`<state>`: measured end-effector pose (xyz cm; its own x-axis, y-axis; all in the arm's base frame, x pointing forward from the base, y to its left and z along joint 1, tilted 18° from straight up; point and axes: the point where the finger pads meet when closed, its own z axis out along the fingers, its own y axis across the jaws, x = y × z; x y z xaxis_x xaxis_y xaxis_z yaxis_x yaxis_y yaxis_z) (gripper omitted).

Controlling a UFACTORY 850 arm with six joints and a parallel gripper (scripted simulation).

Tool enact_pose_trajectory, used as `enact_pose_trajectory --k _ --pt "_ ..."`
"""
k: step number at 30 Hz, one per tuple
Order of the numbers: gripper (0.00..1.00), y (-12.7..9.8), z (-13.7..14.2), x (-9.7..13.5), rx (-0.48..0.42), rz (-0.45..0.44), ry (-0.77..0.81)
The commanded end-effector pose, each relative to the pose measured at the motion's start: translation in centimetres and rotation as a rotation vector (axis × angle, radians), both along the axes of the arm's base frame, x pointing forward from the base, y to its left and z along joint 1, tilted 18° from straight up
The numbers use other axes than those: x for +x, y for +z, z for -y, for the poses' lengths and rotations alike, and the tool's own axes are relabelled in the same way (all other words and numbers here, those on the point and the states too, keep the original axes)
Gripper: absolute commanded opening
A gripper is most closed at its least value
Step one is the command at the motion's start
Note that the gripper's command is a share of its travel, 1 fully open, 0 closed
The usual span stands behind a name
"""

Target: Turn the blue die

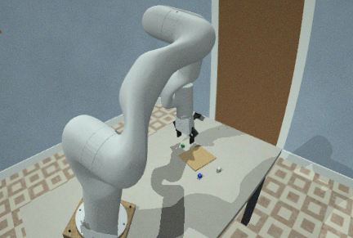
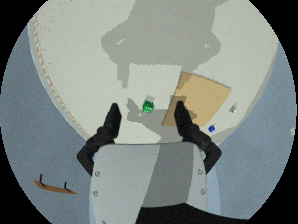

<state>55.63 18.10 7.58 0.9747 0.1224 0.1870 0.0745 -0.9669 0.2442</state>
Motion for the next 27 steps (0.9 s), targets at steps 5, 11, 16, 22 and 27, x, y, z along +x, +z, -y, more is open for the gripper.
enact_pose_trajectory --k 5,11,16,22,27 --pt "1.0 2.0 -0.5 -0.4 0.001 0.002 0.0" --pt "1.0 4.9 -1.2 -1.0 0.001 0.002 0.0" --pt "1.0 8.9 -2.1 -1.9 0.001 0.002 0.0" --pt "1.0 11.0 -2.6 -2.4 0.001 0.002 0.0" --pt "1.0 11.0 -2.6 -2.4 0.001 0.002 0.0"
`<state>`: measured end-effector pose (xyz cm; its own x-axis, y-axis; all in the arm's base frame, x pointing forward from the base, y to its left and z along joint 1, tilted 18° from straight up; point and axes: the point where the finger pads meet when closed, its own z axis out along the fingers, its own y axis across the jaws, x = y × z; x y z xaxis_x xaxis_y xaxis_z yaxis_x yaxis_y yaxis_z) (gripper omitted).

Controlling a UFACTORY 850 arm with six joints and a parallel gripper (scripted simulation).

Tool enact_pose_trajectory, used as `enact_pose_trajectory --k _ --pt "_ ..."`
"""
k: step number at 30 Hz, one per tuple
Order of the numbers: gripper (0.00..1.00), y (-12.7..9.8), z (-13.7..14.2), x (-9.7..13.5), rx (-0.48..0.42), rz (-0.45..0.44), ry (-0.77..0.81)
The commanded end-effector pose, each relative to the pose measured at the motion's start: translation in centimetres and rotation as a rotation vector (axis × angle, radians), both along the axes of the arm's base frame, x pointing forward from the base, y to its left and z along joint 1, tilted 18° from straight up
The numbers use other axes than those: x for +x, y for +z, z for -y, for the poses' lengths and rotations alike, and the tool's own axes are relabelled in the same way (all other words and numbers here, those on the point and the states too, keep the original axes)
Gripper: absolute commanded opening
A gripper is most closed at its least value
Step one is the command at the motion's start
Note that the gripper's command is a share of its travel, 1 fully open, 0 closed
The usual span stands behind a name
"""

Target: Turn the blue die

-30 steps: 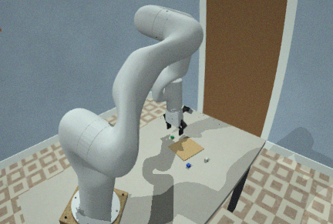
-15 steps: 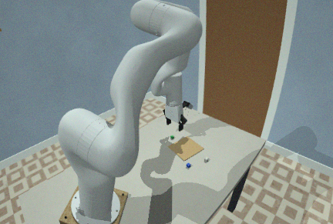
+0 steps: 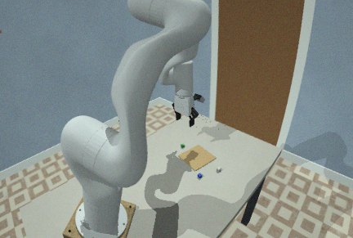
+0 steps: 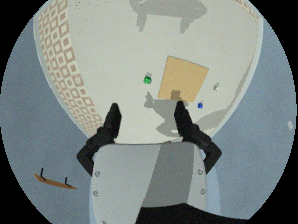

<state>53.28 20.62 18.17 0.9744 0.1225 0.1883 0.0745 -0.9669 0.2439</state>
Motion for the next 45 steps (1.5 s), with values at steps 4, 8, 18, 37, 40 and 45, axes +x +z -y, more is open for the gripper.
enact_pose_trajectory --k 4,8,18,37,40,45 --pt "1.0 0.4 -0.1 0.0 0.0 0.0 0.0" --pt "1.0 1.2 6.6 -1.5 0.002 0.007 -0.019" --pt "1.0 1.8 14.2 -4.9 0.007 0.013 -0.043" --pt "1.0 1.7 22.1 -11.1 0.016 0.018 -0.072" --pt "1.0 1.7 22.1 -11.1 0.016 0.018 -0.072" --pt "1.0 1.7 22.1 -11.1 0.016 0.018 -0.072"
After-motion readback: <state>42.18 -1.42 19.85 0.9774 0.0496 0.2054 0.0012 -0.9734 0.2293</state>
